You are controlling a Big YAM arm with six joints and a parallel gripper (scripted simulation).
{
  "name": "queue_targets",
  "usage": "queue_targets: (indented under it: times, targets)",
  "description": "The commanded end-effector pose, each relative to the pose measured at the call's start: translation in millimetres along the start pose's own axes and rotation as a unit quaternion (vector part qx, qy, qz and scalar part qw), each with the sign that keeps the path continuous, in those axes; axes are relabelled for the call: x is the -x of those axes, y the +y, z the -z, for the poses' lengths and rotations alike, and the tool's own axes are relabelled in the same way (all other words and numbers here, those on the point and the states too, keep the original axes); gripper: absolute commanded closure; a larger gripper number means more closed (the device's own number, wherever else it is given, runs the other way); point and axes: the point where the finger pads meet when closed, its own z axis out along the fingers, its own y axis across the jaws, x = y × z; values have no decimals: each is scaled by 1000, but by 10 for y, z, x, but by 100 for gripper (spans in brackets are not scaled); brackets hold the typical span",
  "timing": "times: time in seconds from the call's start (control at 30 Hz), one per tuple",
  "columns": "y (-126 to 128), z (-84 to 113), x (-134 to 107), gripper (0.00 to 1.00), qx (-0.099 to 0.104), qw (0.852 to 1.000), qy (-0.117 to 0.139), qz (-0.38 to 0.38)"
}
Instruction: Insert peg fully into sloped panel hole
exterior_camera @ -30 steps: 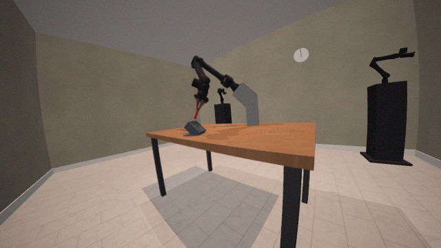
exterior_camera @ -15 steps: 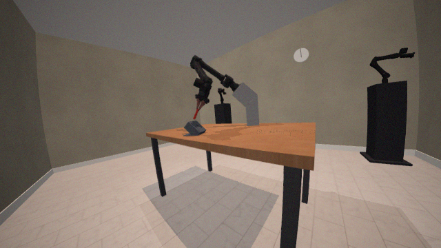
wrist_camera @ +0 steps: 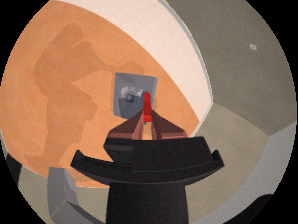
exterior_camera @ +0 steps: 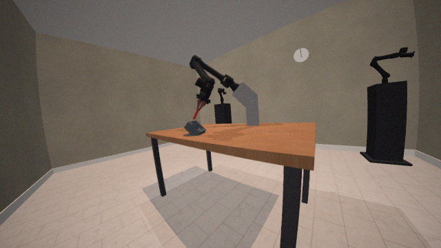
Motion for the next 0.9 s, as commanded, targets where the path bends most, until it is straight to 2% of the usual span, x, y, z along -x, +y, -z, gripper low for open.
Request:
queue_targets:
  times: [0.0, 0.1, 0.13, 0.23, 0.6, 0.67, 0.73, 0.87]
  targets:
    - [-67, 64, 202, 100, -19, 1000, -14, -5]
    - [-60, 66, 208, 100, -21, 1000, -12, -5]
    - [-144, 88, 216, 100, -29, 999, -13, -12]
    - [-31, 74, 233, 100, -31, 999, -7, -6]
    - [60, 106, 290, 100, -55, 998, 8, -10]
    - [60, 106, 290, 100, -55, 998, 8, -10]
    - [-13, 133, 302, 100, -64, 998, 10, -18]
    - [116, 129, 313, 100, -68, 997, 17, -13]
